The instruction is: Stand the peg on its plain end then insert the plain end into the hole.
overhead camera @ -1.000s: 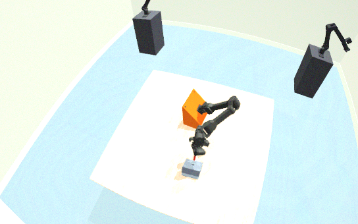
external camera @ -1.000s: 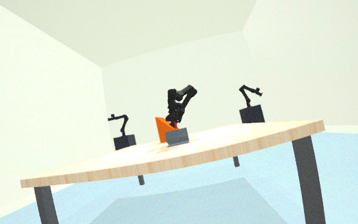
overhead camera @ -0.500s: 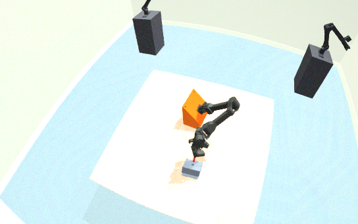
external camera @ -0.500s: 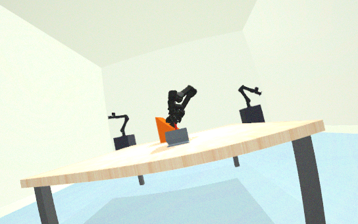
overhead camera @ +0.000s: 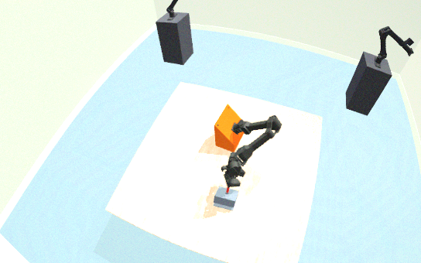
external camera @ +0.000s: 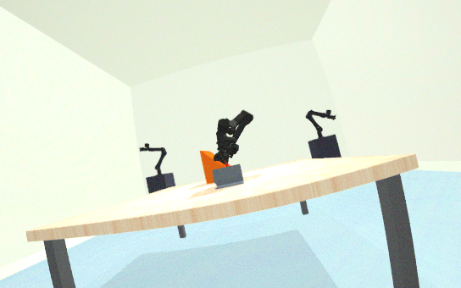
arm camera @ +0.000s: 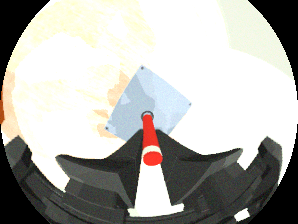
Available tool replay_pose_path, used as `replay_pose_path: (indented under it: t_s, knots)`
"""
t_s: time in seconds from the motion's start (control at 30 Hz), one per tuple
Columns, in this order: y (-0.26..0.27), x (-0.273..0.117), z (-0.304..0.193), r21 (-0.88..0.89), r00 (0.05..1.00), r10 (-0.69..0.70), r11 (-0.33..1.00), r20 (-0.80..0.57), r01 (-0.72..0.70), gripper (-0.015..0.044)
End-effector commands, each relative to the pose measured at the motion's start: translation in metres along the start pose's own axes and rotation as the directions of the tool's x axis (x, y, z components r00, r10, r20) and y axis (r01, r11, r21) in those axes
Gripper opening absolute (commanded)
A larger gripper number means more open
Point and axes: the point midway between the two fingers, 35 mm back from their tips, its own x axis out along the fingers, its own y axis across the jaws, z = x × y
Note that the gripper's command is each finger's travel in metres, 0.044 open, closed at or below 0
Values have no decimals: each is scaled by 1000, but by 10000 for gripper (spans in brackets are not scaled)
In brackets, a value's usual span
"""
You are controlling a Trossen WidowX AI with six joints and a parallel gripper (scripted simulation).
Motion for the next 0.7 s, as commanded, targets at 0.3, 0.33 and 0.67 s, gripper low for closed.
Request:
replay_pose_path:
  t_s: [0.3, 0.33, 0.67]
  knots:
    - [0, -1, 0, 0, 1000, -1, 1000, -1, 1, 0]
    - [0, -1, 0, 0, 1000, -1, 1000, -1, 1, 0]
    - [0, 2, 0, 0, 1000, -1, 1000, 0, 1, 0]
